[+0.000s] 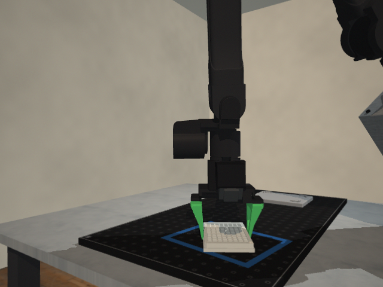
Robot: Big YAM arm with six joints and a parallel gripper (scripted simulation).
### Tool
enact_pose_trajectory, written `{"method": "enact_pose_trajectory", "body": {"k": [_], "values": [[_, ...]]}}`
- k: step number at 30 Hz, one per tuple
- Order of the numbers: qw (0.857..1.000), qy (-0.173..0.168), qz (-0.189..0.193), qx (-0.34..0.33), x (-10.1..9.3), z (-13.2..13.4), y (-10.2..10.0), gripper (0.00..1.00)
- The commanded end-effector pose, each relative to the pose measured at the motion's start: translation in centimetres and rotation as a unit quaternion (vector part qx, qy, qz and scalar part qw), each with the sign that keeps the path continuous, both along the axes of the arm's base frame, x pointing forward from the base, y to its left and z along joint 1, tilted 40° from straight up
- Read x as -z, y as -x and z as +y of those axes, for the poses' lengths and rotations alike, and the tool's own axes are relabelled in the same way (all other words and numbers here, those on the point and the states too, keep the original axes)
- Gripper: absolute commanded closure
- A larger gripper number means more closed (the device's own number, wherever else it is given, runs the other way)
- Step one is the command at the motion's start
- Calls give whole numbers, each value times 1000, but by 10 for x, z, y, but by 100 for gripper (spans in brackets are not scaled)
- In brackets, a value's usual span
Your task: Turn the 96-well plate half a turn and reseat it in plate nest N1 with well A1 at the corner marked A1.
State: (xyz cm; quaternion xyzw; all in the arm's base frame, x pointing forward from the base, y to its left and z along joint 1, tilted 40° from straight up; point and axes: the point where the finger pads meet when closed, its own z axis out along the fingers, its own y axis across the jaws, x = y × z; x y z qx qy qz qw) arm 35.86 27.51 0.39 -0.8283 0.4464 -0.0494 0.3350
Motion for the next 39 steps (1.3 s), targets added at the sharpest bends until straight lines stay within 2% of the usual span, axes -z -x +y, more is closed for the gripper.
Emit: {"method": "enact_pose_trajectory", "body": {"k": [1, 7, 8, 16, 18, 19, 20, 21, 25, 35, 36, 37, 39], "values": [[1000, -4, -4, 0, -4, 1, -1, 100], [1000, -4, -4, 0, -4, 1, -1, 100], [1000, -6, -7, 0, -11, 1, 1, 100], [1000, -3, -7, -2, -19, -9, 6, 100], [1000, -3, -7, -2, -19, -9, 6, 100], [1000, 6, 8, 0, -7, -12, 9, 100], [1000, 4, 5, 1, -11, -14, 9, 100], [1000, -2, -7, 2, -23, -15, 6, 100], [1000, -4, -9, -1, -30, -15, 7, 100], [1000, -2, -7, -1, -38, -23, 15, 100], [1000, 4, 4, -2, -29, -22, 15, 100], [1000, -2, -6, 0, -40, -25, 14, 100], [1000, -2, -7, 2, -43, -28, 16, 100]]}}
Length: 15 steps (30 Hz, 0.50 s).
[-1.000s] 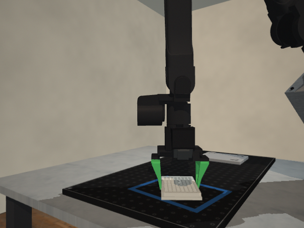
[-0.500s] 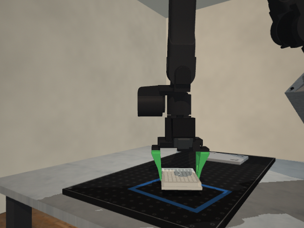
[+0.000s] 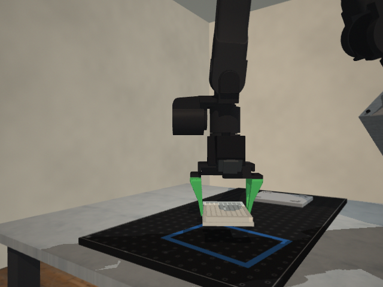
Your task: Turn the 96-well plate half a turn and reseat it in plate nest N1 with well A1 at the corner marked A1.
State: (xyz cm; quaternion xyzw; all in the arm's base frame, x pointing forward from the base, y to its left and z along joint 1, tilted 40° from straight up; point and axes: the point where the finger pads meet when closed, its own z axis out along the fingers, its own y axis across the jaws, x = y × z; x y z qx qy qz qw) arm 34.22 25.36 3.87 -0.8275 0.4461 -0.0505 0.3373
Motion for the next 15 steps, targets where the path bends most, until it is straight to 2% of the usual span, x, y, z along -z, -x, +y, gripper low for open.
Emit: {"method": "enact_pose_trajectory", "body": {"k": [1, 11, 13, 14, 15], "values": [[1000, -1, -6, 1, -10, -7, 0, 100], [1000, -2, -6, -2, -23, -13, 8, 100], [1000, -2, -6, -2, -23, -13, 8, 100], [1000, 5, 7, 1, -13, -15, 8, 100], [1000, 0, -3, 1, -23, -17, 7, 100]]}}
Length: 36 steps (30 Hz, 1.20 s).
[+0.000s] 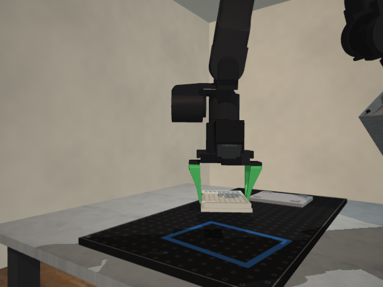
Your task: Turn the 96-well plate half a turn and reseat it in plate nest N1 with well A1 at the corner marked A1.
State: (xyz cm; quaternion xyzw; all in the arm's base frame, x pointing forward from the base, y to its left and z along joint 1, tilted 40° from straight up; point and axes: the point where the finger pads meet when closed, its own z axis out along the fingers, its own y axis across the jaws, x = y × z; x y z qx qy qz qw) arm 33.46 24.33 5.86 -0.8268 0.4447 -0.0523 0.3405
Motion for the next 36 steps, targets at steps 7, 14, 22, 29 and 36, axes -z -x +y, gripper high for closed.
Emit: {"method": "enact_pose_trajectory", "body": {"k": [7, 14, 22, 29, 36], "values": [[1000, 0, -3, 1, -15, -12, 4, 100], [1000, 7, 10, -2, -4, -10, 7, 100], [1000, -2, -2, 0, -14, -7, 3, 100], [1000, -2, -2, 0, -14, -7, 3, 100], [997, -27, 42, 61, 1, -24, 2, 100]]}}
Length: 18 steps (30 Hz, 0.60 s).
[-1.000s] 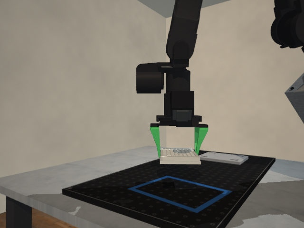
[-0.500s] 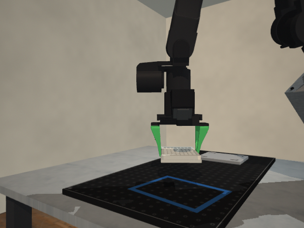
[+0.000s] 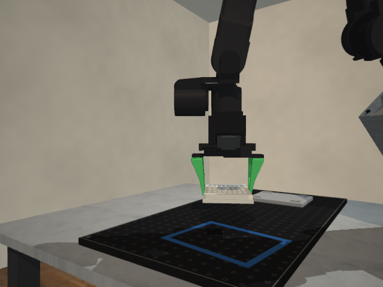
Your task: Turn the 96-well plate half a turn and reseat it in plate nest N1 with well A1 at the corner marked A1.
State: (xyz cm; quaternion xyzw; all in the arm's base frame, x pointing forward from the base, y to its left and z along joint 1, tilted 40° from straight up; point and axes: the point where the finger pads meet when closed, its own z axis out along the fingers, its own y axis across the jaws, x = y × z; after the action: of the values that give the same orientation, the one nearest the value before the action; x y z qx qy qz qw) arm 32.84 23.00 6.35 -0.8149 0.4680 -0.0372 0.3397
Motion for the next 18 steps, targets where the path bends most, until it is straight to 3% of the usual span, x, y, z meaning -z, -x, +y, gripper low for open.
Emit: {"method": "enact_pose_trajectory", "body": {"k": [1, 11, 13, 14, 18], "values": [[998, -22, 31, 54, 8, -14, -5, 100], [973, -85, 115, 181, 23, -43, -10, 100], [973, -85, 115, 181, 23, -43, -10, 100], [970, -95, 117, 192, 19, -44, -15, 100], [950, -116, 156, 243, 31, -58, -12, 100]]}}
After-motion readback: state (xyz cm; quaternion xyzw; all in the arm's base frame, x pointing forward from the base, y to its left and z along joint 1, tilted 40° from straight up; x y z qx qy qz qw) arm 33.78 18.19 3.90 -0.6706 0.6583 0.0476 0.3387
